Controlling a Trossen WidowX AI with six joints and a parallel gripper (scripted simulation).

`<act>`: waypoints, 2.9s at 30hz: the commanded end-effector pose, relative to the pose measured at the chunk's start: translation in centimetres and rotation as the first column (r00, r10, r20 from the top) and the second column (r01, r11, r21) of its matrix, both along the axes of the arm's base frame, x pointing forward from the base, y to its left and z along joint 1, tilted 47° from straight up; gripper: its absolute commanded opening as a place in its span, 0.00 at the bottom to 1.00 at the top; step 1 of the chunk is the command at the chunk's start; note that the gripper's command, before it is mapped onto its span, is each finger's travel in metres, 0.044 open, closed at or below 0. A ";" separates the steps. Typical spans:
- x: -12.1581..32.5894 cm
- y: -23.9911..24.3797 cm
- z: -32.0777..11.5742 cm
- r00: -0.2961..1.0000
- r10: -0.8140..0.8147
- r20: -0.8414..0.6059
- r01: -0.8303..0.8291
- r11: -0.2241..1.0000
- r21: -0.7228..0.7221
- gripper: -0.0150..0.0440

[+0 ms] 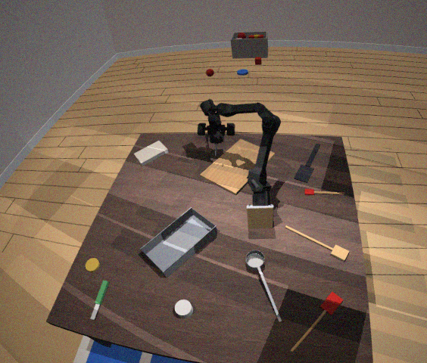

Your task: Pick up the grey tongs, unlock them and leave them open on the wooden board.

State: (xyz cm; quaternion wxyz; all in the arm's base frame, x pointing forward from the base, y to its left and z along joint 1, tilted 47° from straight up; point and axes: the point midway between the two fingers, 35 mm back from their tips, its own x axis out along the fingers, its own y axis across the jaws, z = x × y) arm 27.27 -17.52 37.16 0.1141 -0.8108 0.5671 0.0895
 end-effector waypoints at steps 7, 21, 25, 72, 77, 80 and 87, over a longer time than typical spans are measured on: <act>-1.0 0.1 0.2 0.999 0.010 -0.030 -0.005 0.988 0.154 0.00; -4.0 0.9 -0.3 0.995 -0.023 -0.101 0.060 0.924 0.378 0.00; -4.9 1.3 -0.4 0.992 -0.037 -0.120 0.086 0.900 0.428 0.00; -2.9 -2.5 -4.0 0.992 -0.040 -0.121 0.089 0.897 0.433 0.00; -2.8 -3.1 -4.6 0.992 -0.040 -0.121 0.089 0.898 0.432 0.00; -2.7 -3.4 -4.9 0.992 -0.040 -0.121 0.089 0.898 0.431 0.00; -2.5 -4.3 -5.7 0.992 -0.040 -0.121 0.088 0.899 0.429 0.00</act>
